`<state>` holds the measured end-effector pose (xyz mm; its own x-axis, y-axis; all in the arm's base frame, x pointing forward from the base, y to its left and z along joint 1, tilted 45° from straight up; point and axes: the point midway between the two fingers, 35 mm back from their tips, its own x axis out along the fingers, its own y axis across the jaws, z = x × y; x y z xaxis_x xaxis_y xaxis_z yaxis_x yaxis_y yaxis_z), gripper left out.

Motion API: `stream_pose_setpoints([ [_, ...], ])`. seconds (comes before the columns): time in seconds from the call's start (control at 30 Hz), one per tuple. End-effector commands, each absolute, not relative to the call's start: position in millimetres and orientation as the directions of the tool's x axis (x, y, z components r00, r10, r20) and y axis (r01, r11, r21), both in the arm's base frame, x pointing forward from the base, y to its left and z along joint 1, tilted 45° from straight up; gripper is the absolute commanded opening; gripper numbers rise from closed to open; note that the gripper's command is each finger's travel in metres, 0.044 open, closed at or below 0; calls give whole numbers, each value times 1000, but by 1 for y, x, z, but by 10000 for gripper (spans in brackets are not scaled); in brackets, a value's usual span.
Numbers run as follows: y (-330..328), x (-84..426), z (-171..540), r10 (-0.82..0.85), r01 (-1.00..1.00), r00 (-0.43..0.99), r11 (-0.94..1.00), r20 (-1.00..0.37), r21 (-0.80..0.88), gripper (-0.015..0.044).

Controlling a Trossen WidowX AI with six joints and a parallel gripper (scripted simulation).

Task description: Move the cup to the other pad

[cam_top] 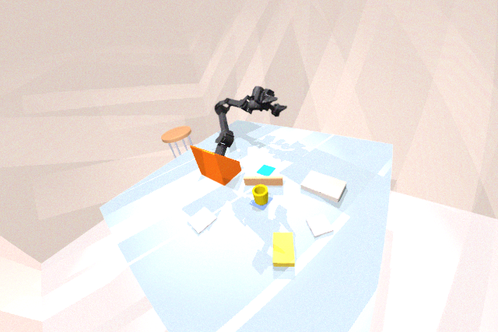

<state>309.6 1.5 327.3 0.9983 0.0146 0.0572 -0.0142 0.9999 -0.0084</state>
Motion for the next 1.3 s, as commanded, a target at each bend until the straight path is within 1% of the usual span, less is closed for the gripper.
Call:
stream_pose_setpoints([
  [0.0,1,311,326,15,-15,999,1000,52,-7,374],
  [0.1,1,323,312,27,-27,999,999,-27,21,295],
  [0.27,-6,361,251,76,-27,946,987,-315,157,167],
  [0.37,-13,377,210,103,36,870,962,-483,270,167],
  [0.5,-23,389,154,145,193,725,895,-673,402,167],
  [0.6,-30,390,113,190,344,593,818,-782,460,167],
  [0.67,-31,388,90,236,433,505,763,-830,480,167],
  [0.77,-31,383,57,323,582,356,658,-877,478,167],
  [0.87,-30,374,26,417,727,211,537,-884,427,167],
  [0.97,-29,363,0,515,853,77,408,-853,324,167],
  [1.07,-27,349,-24,614,945,-37,278,-788,172,167],
  [1.17,-25,339,-39,687,982,-104,185,-719,34,167],
  [1.27,-25,339,-40,692,984,-108,179,-714,24,167],
])
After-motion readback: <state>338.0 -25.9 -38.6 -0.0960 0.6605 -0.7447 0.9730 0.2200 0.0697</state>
